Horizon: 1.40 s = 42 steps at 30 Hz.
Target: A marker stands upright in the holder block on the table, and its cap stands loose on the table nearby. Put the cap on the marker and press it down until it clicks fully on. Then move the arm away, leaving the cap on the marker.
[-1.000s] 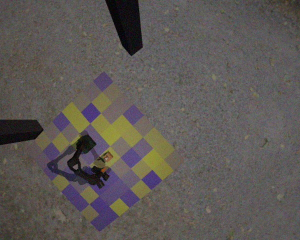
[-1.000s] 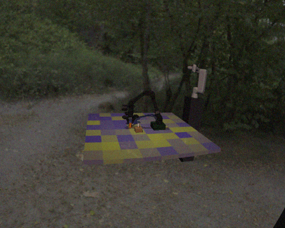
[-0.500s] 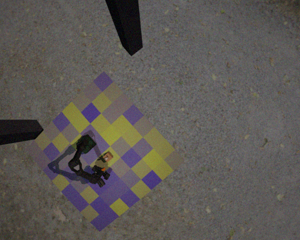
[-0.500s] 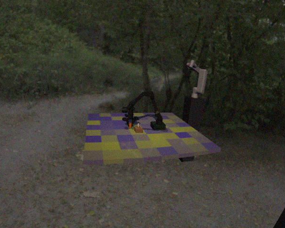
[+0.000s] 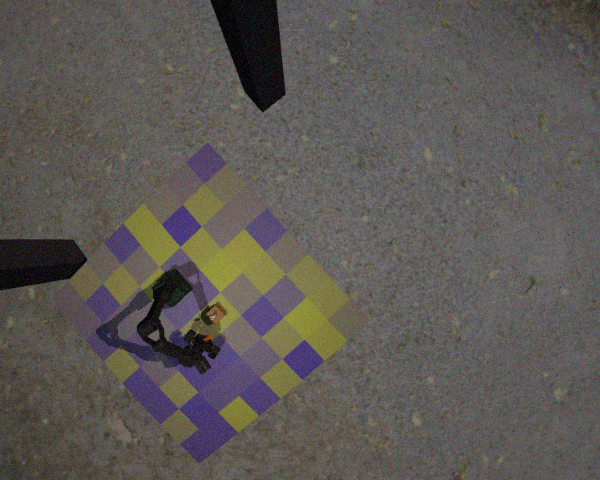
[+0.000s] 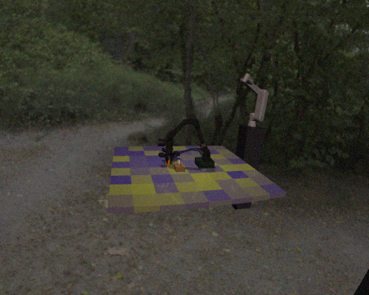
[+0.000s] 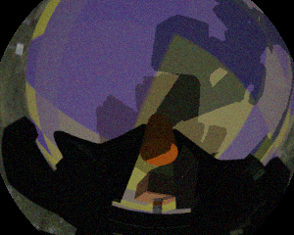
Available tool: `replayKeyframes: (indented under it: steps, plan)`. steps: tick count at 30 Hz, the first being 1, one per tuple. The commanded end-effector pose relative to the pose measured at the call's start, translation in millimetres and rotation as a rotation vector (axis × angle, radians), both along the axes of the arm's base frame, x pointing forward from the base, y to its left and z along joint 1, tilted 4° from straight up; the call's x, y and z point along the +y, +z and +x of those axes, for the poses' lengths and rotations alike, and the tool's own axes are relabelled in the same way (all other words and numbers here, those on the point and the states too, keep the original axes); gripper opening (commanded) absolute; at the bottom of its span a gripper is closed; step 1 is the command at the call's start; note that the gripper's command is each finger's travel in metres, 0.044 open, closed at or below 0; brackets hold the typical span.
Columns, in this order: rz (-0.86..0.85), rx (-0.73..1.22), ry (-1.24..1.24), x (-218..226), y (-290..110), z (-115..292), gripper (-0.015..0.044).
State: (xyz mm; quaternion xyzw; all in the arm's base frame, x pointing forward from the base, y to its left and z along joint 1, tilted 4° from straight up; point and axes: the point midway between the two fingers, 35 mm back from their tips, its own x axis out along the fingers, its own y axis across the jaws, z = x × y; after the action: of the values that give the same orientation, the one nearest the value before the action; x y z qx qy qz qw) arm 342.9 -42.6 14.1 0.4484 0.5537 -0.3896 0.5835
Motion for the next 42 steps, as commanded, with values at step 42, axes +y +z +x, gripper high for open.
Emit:
replayKeyframes:
  steps: [42]
  plan:
    - [0.002,0.004,-0.004,70.1,94.0,-35.4,0.0]
